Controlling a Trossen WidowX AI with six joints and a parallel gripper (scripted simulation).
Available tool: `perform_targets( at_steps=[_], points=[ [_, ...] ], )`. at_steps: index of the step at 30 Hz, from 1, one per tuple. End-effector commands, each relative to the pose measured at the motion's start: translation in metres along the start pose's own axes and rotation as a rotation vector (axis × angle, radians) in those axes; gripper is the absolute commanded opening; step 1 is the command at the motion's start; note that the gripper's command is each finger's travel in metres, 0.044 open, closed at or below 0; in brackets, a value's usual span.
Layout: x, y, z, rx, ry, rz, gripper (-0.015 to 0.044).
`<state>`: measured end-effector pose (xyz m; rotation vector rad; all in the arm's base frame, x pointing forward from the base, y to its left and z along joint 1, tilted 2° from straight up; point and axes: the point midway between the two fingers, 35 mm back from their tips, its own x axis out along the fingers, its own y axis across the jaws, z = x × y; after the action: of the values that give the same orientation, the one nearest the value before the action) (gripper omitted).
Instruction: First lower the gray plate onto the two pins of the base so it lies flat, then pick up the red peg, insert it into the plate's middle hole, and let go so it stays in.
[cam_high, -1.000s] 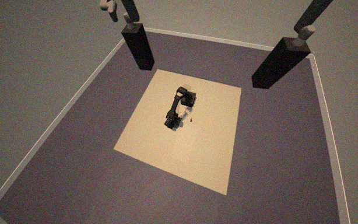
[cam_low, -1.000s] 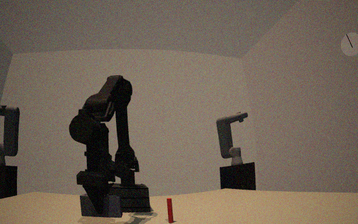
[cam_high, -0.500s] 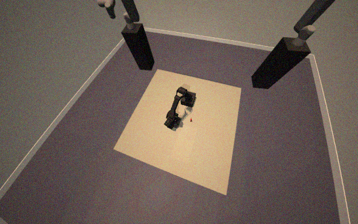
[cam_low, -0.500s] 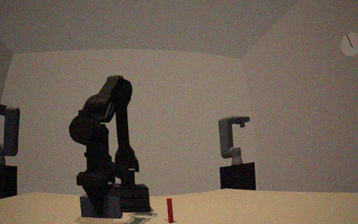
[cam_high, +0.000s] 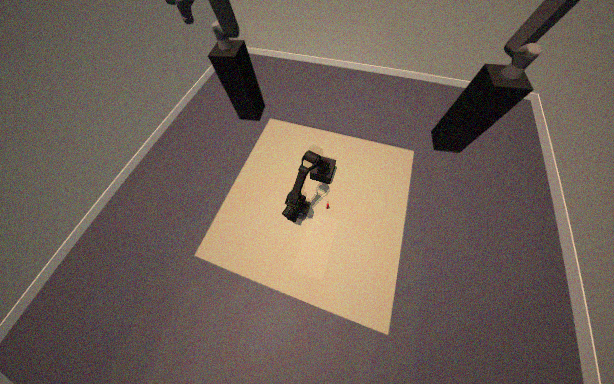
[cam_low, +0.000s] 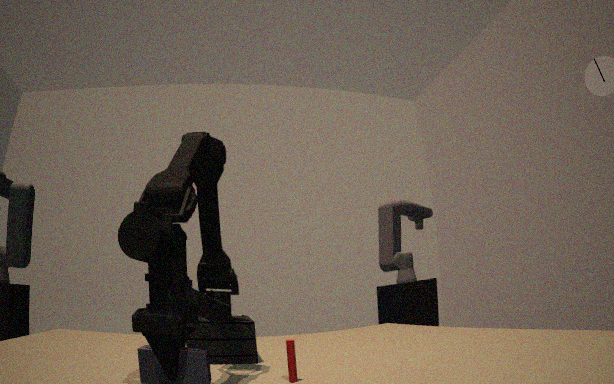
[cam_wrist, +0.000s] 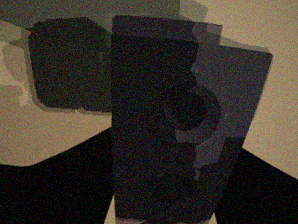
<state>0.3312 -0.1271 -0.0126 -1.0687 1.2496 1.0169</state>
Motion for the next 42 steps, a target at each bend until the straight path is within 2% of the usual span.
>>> perform_targets(
  at_steps=[1,10,22,38,39,42],
  points=[
    [0.008,0.002,0.001,-0.001,-0.005,0.007,0.0],
    [0.022,0.002,0.001,-0.001,-0.005,0.007,0.0],
    [0.019,0.001,0.0,-0.002,-0.001,0.002,0.0],
    [0.019,0.001,0.0,-0.002,-0.001,0.002,0.042],
    [0.019,0.001,0.0,-0.002,-0.001,0.002,0.044],
    [0.019,0.001,0.0,-0.002,-0.001,0.002,0.044]
  ],
)
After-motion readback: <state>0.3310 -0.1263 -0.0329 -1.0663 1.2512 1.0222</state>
